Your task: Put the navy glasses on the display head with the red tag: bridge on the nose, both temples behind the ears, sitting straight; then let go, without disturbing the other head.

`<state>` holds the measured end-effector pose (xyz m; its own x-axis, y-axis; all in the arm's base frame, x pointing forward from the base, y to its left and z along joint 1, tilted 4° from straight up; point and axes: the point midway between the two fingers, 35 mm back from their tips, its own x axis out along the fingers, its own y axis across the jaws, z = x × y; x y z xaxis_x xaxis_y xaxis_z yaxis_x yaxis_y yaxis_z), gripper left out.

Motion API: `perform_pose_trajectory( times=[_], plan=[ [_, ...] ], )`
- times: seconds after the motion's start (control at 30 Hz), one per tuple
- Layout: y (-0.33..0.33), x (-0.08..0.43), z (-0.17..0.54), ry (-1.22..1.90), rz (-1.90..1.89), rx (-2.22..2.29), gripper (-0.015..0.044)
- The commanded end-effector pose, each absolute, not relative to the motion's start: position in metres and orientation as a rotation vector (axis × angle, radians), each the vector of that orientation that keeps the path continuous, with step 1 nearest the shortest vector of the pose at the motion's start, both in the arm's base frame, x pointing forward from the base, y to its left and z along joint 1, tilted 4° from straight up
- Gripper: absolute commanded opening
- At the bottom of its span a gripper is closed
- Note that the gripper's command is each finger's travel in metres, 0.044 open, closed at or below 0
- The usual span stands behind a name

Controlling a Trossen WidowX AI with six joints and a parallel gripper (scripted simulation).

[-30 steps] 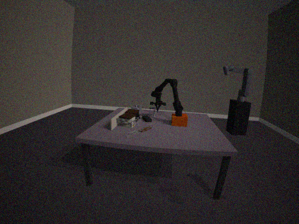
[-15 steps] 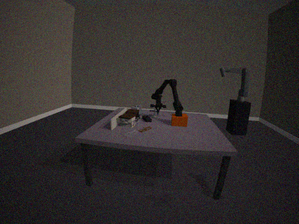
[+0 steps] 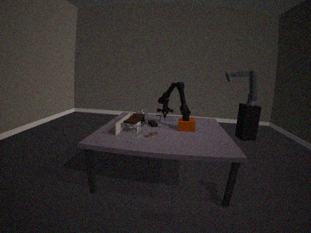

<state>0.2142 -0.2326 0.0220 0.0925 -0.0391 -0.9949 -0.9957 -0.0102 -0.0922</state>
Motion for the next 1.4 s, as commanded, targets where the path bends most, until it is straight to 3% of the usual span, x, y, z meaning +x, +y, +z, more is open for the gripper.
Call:
perform_pose_trajectory(
  times=[0.0,1.37],
  plan=[
    [-0.229,0.211,0.02,1.16,1.133,-1.284,0.0],
    [-0.212,0.197,0.018,1.16,1.135,-1.282,0.0]
  ],
)
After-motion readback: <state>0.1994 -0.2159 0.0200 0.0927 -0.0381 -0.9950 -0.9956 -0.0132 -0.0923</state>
